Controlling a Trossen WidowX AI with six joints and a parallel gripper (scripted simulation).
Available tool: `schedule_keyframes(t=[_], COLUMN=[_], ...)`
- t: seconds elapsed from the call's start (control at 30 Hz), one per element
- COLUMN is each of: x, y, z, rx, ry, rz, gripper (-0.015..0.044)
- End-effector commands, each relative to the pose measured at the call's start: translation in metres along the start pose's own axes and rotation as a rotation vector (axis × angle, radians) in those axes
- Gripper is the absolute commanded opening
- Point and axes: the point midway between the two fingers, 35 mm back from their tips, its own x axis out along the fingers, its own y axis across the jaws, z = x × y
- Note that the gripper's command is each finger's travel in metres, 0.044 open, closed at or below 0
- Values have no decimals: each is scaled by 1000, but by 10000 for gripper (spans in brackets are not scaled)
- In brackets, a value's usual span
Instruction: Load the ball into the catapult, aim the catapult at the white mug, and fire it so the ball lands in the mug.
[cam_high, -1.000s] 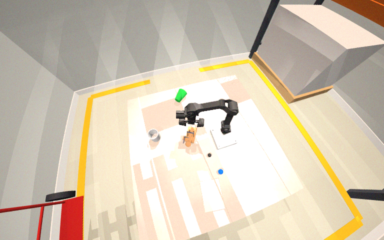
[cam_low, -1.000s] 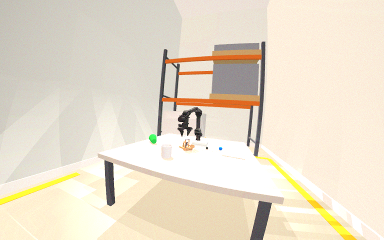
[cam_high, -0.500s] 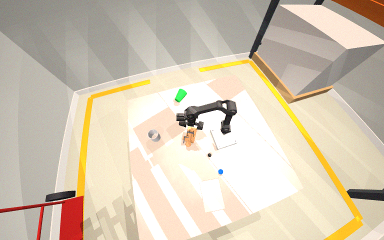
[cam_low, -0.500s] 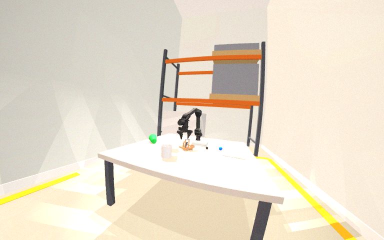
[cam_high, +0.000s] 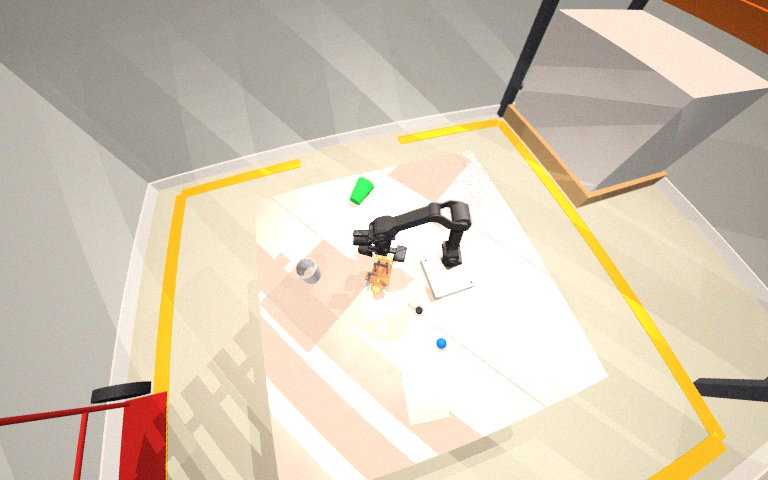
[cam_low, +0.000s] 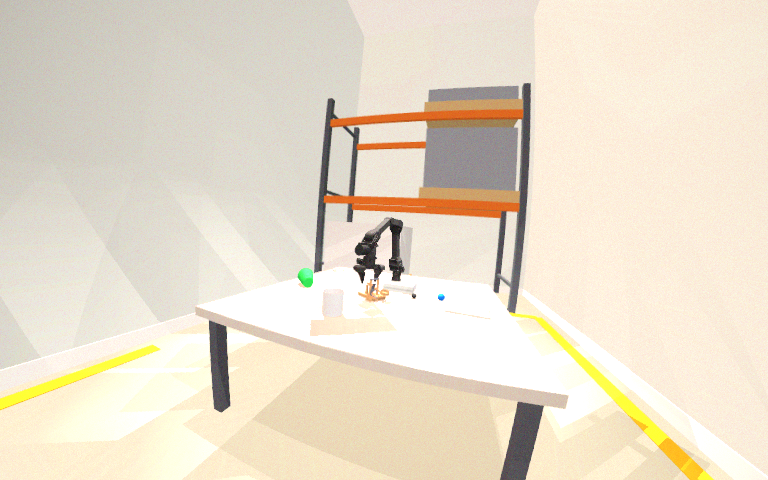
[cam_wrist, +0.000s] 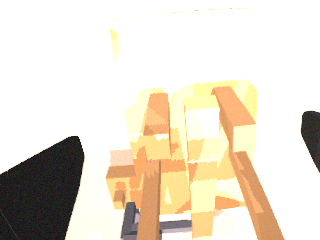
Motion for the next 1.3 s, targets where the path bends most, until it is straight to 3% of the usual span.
schedule_keyframes(t=[0.0,0.83,1.2,1.27], x=[10,43,39,39], y=[-2,-3,-2,-2], z=[1,1,0,0], rx=[5,5,0,0], ry=[-5,-5,-1,-1], rz=[-8,-8,-4,-4], gripper=[440,440,151,138])
